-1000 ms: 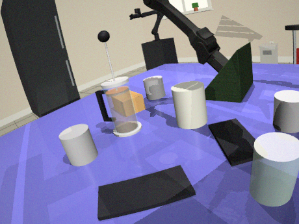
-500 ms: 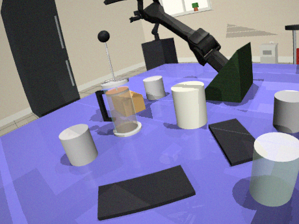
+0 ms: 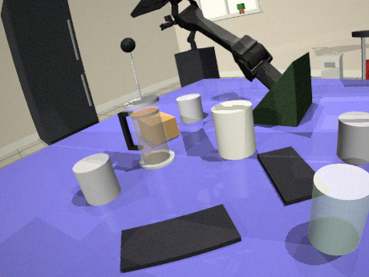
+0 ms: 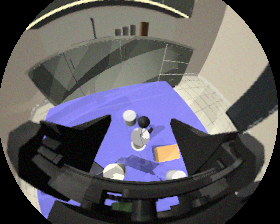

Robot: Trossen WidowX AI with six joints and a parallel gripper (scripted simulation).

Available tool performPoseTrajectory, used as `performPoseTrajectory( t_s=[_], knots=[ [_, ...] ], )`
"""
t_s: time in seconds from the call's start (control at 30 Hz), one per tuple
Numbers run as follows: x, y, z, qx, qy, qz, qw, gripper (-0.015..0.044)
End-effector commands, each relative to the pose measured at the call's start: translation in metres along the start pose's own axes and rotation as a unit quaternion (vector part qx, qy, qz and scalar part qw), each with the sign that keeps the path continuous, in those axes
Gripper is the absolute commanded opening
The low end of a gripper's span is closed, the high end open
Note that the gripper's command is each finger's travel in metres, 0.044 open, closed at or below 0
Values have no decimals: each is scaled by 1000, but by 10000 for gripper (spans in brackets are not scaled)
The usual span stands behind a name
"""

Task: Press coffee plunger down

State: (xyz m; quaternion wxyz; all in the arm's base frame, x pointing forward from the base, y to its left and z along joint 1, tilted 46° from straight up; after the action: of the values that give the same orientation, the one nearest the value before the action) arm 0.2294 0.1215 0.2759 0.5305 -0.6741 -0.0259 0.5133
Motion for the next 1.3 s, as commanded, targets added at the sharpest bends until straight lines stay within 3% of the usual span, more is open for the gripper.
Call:
performPoseTrajectory(
  t_s=[0.0,0.2,1.27],
  knots=[
    [-2,16,-10,1,-2,-4,1000,440],
    [-7,36,-20,-8,2,-3,1000,440],
    [-8,35,-59,-8,3,-5,1000,440]
  ],
)
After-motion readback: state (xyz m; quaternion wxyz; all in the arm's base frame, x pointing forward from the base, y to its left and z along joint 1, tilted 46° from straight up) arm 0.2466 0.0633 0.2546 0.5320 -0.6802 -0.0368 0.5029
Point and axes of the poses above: the point midway between the two fingers, 35 mm back from their tips, its own z axis back along the fingers, its own x axis across the jaws, y = z × x, the point moved 8 cm from there along z, back along the fingers, and after that the axes turned 2 degrees about z, right-handed, at the moved point
